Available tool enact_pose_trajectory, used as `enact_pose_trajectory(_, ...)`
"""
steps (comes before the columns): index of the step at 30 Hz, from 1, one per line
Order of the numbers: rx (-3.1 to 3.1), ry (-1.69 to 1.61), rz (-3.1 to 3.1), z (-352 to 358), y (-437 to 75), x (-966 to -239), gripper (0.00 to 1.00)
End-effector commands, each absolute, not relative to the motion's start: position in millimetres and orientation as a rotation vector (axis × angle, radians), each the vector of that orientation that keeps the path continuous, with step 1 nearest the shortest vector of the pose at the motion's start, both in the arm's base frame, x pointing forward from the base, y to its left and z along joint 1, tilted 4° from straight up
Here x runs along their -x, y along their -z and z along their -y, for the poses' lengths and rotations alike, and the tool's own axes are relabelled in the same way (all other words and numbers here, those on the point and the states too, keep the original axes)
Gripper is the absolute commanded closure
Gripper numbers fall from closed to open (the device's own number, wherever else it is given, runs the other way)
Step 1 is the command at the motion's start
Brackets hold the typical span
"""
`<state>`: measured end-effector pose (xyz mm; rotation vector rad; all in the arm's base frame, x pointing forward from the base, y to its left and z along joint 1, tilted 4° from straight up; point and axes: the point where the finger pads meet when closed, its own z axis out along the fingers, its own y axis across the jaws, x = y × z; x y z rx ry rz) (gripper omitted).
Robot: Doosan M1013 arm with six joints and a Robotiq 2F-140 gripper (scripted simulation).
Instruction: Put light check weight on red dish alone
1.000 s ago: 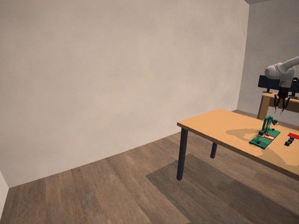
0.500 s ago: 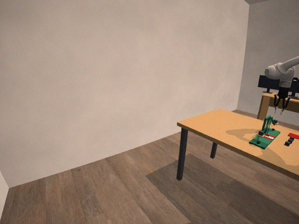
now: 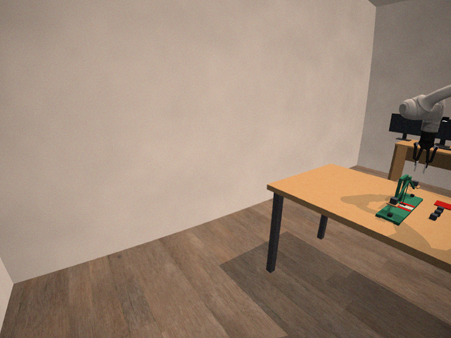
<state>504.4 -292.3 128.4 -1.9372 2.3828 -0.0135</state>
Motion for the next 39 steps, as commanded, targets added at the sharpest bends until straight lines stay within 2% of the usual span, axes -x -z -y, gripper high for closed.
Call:
enact_pose_trajectory(1, 1.932, 0.024, -2.382, 293.2, -125.7, -509.6, 0.65)
enact_pose_trajectory(39, 1.932, 0.024, -2.382, 291.7, -81.3, -512.6, 0.65)
